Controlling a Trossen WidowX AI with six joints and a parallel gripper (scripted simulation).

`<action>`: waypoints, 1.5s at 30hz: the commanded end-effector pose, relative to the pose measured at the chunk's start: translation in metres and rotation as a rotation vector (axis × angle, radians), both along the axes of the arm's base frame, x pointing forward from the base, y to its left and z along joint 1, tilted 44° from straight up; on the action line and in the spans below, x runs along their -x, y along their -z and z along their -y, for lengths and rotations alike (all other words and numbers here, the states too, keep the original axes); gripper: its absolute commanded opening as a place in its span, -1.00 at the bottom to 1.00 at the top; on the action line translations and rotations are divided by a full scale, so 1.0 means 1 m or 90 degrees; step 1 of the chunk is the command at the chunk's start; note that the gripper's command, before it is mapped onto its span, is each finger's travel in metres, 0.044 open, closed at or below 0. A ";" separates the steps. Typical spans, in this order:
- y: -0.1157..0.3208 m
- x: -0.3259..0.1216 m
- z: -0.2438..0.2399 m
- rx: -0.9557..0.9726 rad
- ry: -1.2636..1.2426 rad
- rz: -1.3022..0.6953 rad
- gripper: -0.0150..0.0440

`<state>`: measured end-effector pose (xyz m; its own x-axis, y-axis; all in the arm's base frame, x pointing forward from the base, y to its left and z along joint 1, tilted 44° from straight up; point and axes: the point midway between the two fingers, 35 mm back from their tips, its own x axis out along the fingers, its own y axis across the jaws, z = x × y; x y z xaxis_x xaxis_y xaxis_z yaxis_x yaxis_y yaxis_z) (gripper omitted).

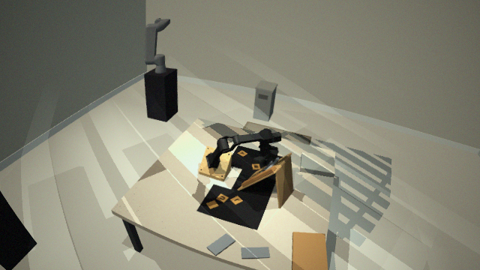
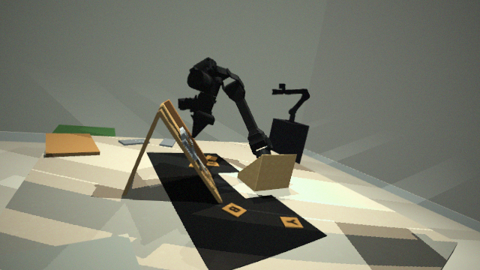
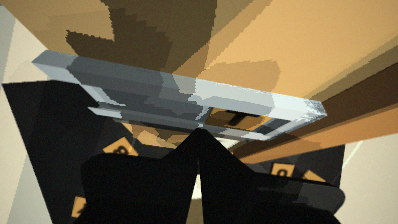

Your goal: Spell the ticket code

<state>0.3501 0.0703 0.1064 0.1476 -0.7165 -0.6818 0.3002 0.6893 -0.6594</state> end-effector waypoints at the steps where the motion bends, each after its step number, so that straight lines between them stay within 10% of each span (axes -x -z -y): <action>1: 0.001 -0.002 0.002 0.001 0.000 0.000 -0.49; 45: 0.006 -0.015 0.014 0.001 0.000 0.001 -0.49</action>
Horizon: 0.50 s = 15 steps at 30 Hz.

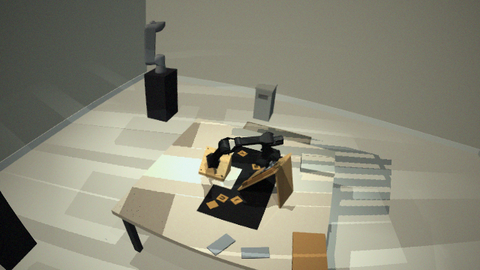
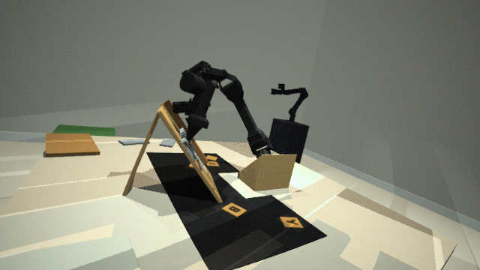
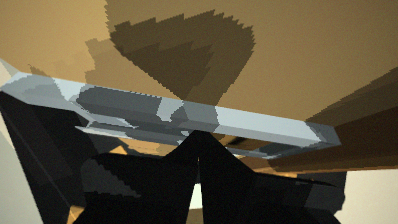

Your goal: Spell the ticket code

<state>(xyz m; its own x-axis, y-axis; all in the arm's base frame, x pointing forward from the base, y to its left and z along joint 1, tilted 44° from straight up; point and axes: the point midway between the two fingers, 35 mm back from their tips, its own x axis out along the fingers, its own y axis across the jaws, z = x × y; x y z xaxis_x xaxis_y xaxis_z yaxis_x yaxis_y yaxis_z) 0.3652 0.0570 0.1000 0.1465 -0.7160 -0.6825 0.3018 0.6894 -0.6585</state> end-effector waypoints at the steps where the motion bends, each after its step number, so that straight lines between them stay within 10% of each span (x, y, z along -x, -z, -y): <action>1: -0.001 0.000 0.000 0.002 -0.001 0.001 -0.49; 15: -0.004 0.003 0.003 0.002 -0.001 0.000 -0.49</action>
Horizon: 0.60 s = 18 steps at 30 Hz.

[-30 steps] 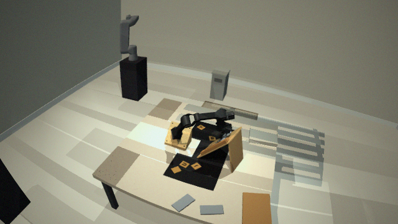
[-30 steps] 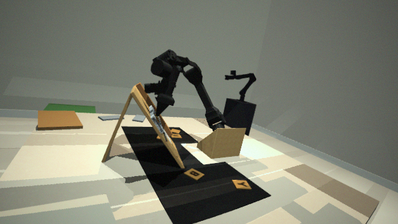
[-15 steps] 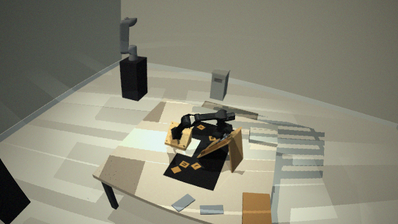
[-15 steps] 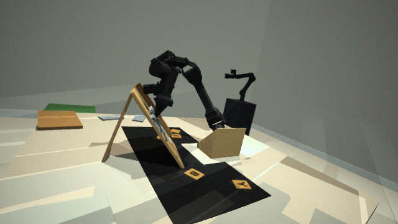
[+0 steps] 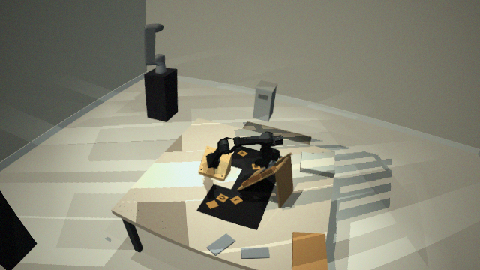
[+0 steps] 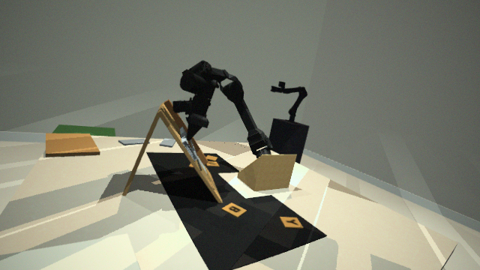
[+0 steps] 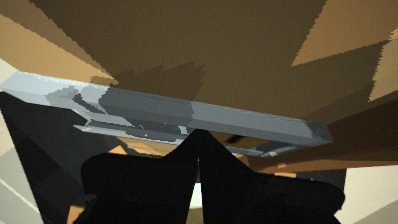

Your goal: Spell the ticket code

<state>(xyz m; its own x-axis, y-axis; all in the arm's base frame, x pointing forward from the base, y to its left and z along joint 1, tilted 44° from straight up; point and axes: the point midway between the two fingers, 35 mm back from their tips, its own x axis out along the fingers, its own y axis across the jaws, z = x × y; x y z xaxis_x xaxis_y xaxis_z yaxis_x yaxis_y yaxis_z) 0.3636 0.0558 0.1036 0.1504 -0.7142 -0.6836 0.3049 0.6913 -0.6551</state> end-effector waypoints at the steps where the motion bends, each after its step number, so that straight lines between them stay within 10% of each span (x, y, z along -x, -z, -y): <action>1: 0.000 0.001 0.002 0.004 -0.001 -0.003 -0.49; 18: -0.004 0.002 0.007 0.004 -0.001 -0.003 -0.49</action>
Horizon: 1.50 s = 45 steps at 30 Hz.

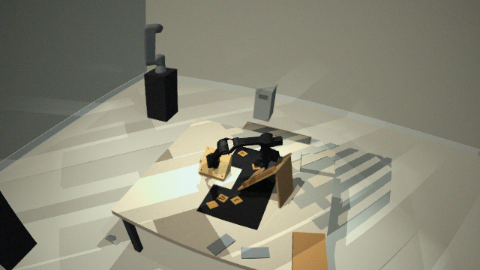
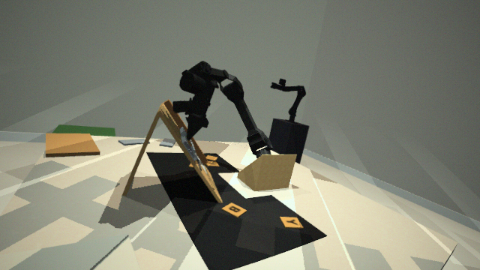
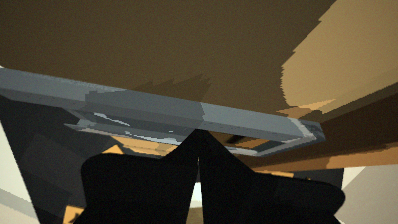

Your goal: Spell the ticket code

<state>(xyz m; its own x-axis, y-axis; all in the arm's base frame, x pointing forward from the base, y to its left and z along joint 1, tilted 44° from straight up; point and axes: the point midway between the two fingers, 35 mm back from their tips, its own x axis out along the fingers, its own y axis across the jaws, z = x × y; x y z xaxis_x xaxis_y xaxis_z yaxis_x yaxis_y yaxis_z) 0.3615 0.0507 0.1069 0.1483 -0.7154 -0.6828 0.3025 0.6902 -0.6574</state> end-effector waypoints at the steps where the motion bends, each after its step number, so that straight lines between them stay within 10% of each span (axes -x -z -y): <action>1: -0.001 0.000 0.002 0.003 -0.001 -0.001 -0.49; 39: -0.011 0.023 -0.016 0.002 -0.001 -0.002 -0.49; 45: -0.035 0.043 -0.060 0.038 -0.289 -0.138 0.04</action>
<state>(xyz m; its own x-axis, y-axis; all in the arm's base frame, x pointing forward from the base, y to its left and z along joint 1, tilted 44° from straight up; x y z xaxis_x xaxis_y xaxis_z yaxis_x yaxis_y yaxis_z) 0.3309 0.0884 0.1289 0.2273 -0.6896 -0.6876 0.0390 0.7119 -0.7011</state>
